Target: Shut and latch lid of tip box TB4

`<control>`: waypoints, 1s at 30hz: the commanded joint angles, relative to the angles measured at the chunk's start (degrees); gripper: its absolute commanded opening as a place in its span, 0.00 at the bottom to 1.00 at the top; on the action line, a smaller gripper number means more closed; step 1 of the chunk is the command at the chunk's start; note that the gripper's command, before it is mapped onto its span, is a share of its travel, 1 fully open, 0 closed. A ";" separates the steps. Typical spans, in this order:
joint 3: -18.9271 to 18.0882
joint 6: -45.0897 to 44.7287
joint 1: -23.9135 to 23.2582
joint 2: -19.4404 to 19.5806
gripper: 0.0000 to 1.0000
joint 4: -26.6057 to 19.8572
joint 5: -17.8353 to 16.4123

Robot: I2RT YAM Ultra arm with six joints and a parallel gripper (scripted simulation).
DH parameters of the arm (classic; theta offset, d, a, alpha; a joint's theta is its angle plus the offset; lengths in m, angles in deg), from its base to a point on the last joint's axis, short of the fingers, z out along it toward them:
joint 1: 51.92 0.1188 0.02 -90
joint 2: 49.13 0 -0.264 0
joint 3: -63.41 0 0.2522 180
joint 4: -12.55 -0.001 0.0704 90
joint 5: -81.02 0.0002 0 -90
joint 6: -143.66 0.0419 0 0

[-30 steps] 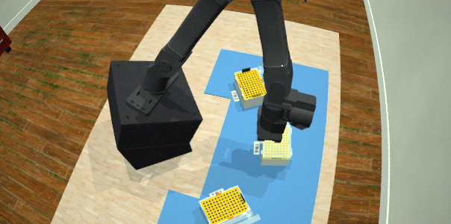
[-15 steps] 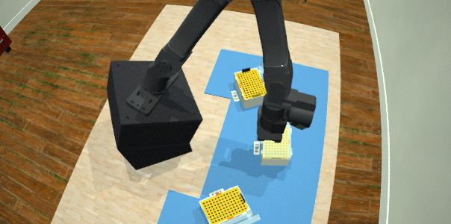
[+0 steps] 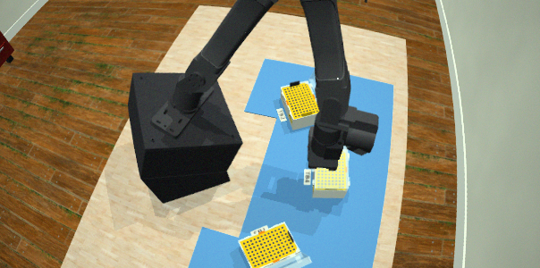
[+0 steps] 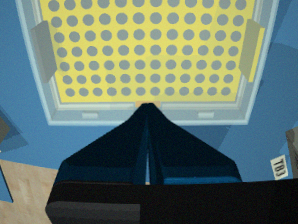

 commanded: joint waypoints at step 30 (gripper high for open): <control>-1.88 -2.57 -2.45 -6.50 0.00 -6.49 -1.10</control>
